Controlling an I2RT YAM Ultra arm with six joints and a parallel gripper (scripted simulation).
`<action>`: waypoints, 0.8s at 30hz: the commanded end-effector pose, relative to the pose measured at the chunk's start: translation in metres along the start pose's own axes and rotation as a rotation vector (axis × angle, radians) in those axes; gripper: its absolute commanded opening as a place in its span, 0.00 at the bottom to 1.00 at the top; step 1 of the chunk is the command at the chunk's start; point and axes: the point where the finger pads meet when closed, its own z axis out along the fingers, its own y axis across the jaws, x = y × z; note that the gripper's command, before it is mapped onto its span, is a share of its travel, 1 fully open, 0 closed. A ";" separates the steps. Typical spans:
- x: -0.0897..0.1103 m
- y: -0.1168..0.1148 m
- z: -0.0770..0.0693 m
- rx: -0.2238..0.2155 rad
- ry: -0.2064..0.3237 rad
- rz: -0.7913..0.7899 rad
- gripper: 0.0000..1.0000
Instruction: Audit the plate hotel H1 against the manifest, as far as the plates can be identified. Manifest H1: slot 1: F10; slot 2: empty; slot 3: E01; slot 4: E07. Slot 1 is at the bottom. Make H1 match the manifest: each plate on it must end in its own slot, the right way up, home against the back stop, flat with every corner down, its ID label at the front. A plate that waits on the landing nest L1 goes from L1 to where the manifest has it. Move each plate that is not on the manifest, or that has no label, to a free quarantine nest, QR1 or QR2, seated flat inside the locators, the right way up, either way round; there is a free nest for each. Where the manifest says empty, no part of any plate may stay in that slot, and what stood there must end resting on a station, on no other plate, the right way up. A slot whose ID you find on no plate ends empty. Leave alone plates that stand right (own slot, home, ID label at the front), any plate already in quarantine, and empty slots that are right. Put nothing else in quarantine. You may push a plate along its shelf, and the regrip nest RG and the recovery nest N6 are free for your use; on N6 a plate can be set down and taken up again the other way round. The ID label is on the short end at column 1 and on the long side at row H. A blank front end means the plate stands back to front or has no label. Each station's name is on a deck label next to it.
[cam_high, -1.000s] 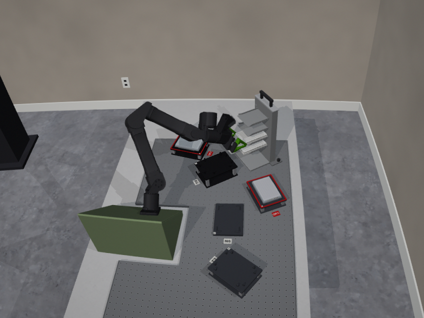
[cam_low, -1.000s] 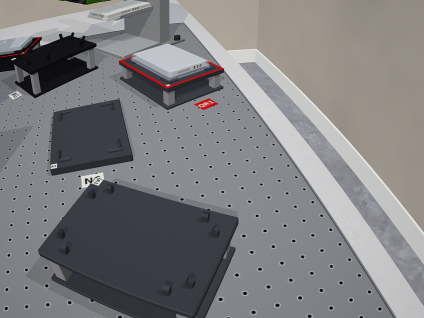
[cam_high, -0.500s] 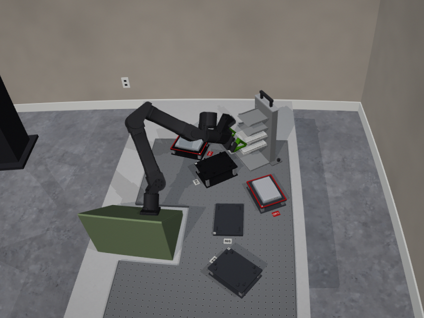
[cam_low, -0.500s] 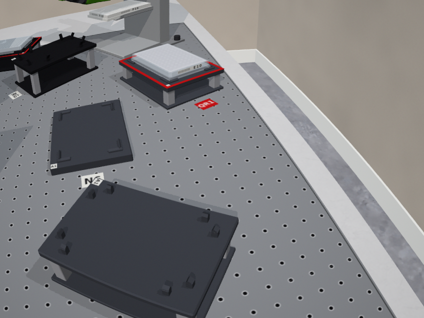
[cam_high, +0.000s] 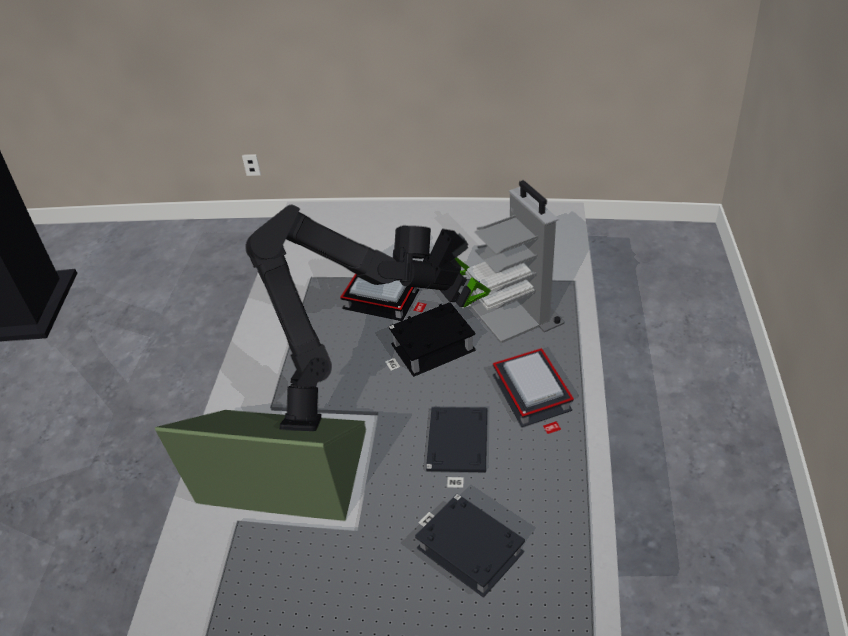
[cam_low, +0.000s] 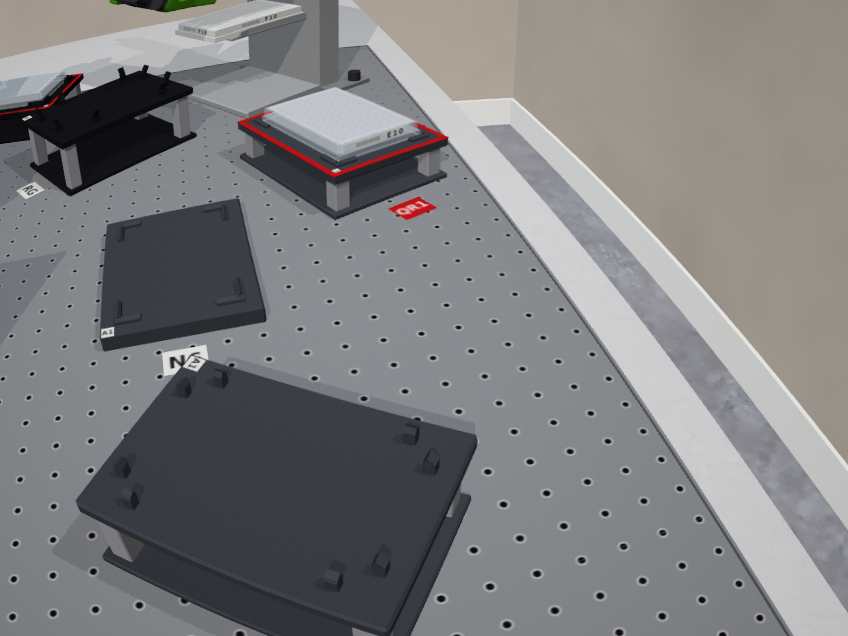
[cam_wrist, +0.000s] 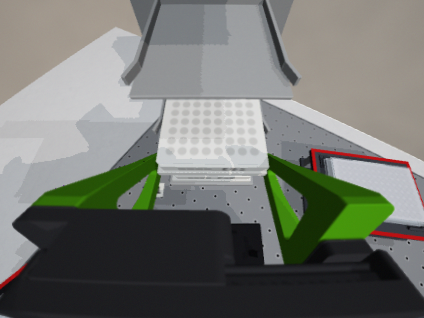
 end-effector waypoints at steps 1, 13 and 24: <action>-0.005 0.003 -0.006 -0.004 -0.019 -0.004 0.86; 0.002 0.002 -0.017 -0.004 -0.018 -0.004 0.86; 0.008 0.002 -0.028 -0.004 -0.018 -0.004 0.86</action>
